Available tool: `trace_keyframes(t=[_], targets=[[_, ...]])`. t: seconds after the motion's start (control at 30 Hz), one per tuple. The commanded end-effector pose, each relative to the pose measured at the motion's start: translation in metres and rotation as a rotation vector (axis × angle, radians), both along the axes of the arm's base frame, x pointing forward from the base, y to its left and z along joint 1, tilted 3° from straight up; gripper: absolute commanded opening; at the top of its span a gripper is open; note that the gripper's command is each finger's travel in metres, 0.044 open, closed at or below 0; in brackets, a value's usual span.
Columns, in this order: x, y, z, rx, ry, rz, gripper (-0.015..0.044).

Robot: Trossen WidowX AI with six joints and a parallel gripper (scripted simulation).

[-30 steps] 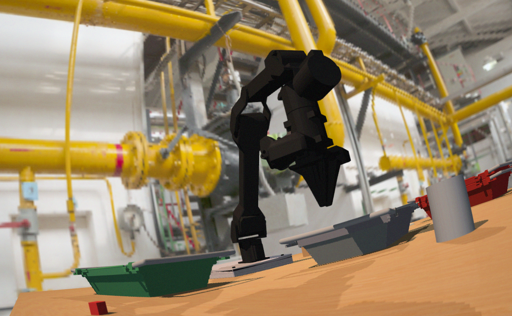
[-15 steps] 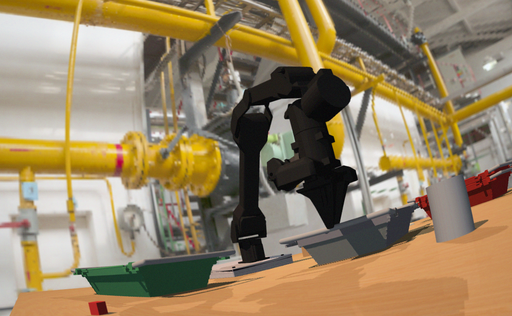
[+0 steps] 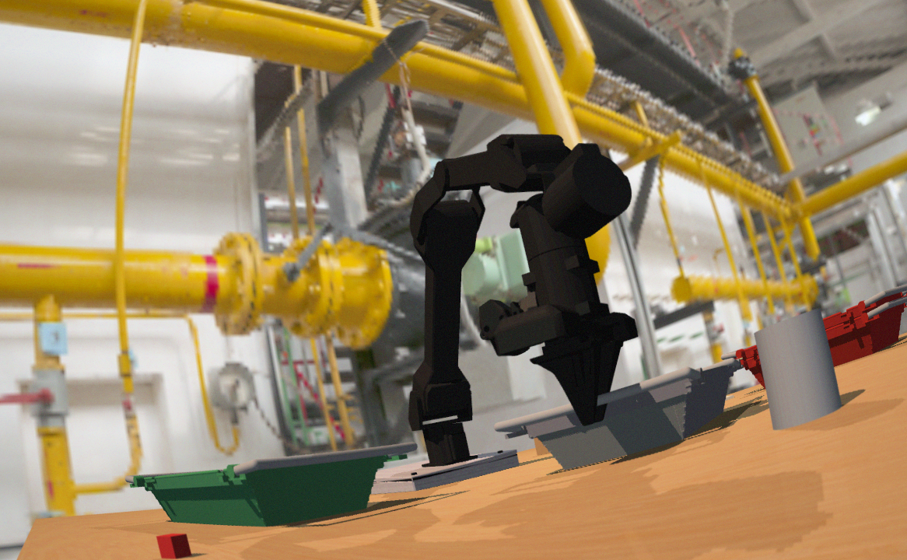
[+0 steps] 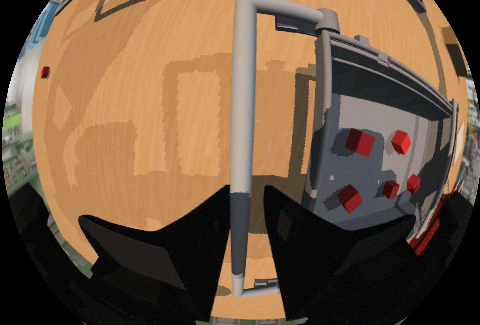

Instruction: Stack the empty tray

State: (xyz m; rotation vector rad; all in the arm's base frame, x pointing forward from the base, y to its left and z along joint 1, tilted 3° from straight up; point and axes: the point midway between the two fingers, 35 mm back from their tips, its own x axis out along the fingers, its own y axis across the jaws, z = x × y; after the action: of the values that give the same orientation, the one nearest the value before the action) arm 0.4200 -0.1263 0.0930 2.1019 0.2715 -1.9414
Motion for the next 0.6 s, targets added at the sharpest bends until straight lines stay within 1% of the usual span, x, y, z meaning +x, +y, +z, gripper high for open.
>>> trace_keyframes(t=[0.0, 0.3, 0.57], targets=[[-0.003, 0.01, 0.018, 0.005, -0.011, 0.002, 0.0087], [-0.011, 0.033, 0.025, 0.008, -0.011, 0.002, 0.0087], [-0.018, 0.056, 0.015, 0.01, -0.01, 0.002, 0.0087]])
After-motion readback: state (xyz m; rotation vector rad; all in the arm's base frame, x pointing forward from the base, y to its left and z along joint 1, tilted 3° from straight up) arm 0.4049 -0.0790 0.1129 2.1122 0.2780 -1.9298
